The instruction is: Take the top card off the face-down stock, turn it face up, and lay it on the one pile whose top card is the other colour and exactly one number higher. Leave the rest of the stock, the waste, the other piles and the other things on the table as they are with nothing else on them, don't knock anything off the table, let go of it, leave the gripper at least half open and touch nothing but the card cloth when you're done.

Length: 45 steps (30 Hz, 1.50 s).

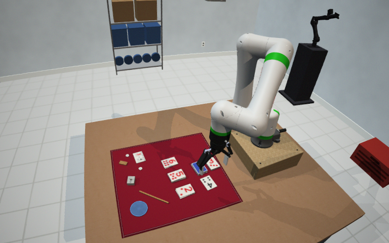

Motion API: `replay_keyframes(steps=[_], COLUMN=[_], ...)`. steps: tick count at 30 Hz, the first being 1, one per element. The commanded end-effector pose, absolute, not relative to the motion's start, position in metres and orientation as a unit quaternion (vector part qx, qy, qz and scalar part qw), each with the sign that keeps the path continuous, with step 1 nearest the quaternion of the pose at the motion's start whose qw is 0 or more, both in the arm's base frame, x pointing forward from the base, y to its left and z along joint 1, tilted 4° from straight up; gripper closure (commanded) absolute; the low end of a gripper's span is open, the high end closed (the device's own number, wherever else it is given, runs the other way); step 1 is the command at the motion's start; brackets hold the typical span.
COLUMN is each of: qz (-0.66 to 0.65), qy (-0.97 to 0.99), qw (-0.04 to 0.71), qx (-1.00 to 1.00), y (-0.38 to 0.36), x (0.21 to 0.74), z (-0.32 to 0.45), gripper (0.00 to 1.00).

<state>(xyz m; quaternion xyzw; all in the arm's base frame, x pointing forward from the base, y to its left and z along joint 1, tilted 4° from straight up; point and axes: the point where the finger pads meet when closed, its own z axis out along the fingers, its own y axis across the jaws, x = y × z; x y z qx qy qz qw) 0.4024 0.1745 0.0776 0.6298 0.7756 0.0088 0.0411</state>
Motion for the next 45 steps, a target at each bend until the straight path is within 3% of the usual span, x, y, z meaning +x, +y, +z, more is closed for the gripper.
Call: replay_keyframes(steps=[1, 17, 45], qz=[0.014, 0.018, 0.033], qy=[0.776, 0.732, 0.226], qw=[0.036, 0.033, 0.017], qx=[0.629, 0.681, 0.973], y=[0.175, 0.174, 0.168], x=[0.403, 0.403, 0.407], z=[0.078, 0.075, 0.052], gripper=[0.0, 0.0, 0.0])
